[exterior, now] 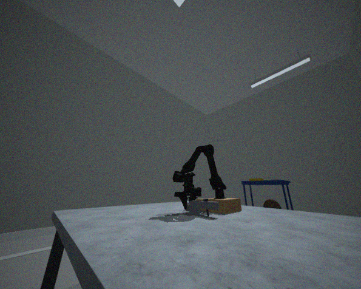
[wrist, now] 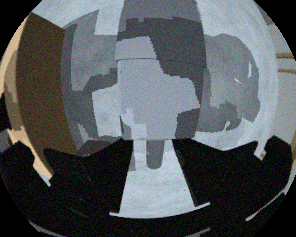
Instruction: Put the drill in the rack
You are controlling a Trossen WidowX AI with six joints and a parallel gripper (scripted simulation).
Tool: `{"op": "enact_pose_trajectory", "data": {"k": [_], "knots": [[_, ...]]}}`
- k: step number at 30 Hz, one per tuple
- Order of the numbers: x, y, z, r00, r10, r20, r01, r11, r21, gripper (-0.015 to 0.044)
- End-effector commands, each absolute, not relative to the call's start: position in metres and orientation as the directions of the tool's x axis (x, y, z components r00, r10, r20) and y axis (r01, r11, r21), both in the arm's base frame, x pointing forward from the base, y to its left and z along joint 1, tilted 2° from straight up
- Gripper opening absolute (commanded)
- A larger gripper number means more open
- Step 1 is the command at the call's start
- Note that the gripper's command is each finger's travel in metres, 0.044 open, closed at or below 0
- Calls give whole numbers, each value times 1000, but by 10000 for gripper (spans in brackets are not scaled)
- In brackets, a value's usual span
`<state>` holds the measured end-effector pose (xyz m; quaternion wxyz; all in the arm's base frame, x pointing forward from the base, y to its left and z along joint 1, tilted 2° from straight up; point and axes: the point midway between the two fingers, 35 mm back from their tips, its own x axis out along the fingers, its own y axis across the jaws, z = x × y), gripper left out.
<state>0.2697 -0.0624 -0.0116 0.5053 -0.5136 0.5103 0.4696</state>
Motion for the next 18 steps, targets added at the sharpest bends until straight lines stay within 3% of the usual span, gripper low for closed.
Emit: {"op": "enact_pose_trajectory", "data": {"k": [1,4,11,18], "knots": [[270,-63,-11,39,-50,-998,-999,32,-41,125],[270,-63,-11,39,-50,-998,-999,32,-41,46],[270,-63,-11,39,-50,-998,-999,32,-41,0],[269,-69,-12,34,-48,-998,-999,35,-35,0]]}}
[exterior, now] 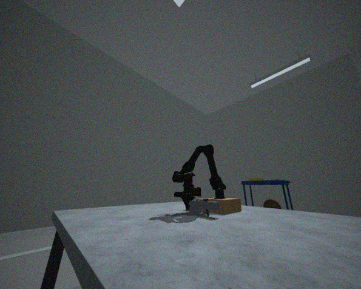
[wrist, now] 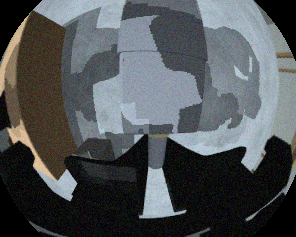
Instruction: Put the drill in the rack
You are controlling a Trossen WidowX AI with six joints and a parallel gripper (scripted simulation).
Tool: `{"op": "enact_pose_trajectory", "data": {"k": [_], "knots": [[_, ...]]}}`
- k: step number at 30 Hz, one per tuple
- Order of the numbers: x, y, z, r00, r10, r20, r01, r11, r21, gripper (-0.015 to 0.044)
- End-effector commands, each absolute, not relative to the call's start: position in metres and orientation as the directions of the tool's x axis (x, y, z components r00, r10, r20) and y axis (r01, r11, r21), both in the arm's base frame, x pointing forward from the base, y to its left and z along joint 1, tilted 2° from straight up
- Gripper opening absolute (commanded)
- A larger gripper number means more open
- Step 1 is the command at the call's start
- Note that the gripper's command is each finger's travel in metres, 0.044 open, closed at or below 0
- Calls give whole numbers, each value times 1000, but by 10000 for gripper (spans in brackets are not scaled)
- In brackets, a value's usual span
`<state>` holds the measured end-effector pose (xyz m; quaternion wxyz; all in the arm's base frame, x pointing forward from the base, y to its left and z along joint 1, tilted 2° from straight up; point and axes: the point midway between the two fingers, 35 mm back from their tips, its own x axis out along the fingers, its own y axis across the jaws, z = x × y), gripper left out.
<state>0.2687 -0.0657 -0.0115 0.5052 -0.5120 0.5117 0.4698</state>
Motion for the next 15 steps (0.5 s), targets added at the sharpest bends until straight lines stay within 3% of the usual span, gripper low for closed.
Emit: {"op": "enact_pose_trajectory", "data": {"k": [1,15], "knots": [[269,-70,-11,34,-48,-998,-999,35,-35,0],[268,-93,-11,33,-50,-998,-999,35,-35,0]]}}
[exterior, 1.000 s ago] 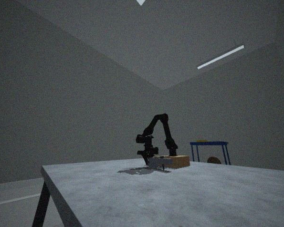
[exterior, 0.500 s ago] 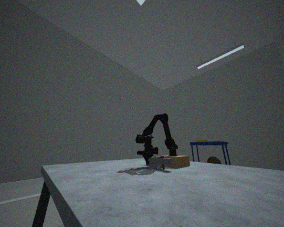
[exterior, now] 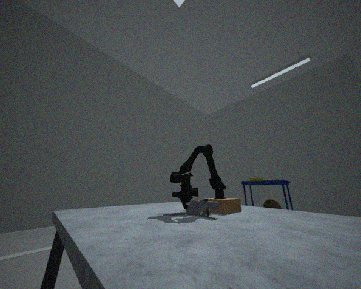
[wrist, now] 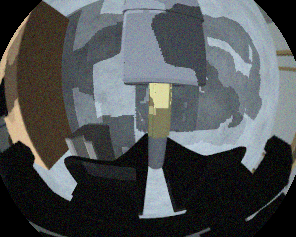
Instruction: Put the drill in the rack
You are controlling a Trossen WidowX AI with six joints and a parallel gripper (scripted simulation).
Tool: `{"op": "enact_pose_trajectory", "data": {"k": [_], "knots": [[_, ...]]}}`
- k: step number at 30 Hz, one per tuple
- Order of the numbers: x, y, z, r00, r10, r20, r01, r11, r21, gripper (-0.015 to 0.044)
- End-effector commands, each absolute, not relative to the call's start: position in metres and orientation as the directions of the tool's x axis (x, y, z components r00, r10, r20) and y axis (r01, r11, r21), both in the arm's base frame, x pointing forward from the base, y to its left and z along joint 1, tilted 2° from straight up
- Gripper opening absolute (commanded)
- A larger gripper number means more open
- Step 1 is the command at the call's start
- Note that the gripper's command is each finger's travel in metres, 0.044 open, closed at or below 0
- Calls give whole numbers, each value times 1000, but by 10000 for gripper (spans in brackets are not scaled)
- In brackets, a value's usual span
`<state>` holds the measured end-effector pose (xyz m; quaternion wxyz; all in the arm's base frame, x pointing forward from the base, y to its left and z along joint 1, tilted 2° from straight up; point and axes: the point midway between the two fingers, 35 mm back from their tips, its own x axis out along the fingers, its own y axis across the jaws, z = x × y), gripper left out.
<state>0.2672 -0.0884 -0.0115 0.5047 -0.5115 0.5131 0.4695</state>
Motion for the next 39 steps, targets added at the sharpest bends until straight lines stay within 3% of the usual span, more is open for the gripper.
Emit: {"op": "enact_pose_trajectory", "data": {"k": [1,9,26,39], "knots": [[268,-94,-11,33,-50,-998,-999,35,-35,0],[268,-106,-10,33,-51,-998,-999,35,-35,0],[267,-99,-12,33,-51,-998,-999,35,-35,440],[268,-93,-14,33,-50,-998,-999,35,-35,440]]}}
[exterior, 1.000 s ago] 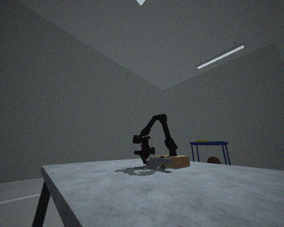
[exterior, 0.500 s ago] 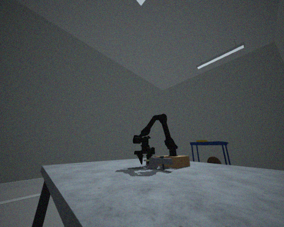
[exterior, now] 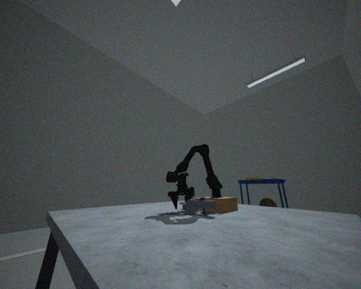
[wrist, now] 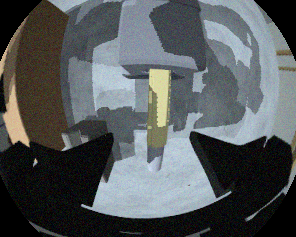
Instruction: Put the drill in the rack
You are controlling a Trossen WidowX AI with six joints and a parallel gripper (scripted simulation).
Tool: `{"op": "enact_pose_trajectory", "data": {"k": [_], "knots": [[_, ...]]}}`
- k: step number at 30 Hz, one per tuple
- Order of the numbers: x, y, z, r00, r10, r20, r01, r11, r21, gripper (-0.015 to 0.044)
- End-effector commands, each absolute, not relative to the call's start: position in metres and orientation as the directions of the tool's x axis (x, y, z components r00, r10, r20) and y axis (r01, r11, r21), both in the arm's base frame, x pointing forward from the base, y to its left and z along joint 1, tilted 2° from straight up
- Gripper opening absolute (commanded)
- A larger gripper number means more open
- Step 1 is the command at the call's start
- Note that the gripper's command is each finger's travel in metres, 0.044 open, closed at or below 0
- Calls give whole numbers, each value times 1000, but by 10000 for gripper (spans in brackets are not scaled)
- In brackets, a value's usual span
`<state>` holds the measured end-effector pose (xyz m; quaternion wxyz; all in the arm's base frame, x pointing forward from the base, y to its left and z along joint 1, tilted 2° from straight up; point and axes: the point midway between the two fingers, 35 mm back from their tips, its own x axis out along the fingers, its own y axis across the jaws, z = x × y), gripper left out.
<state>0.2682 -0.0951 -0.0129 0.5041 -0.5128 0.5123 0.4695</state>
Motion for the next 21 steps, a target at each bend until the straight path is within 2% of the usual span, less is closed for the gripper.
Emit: {"op": "enact_pose_trajectory", "data": {"k": [1,18,21], "knots": [[268,-93,-14,33,-50,-998,-999,35,-35,440],[269,-86,-17,33,-49,-998,-999,35,-35,440],[269,-87,-15,36,-51,-998,-999,33,-38,361]]}}
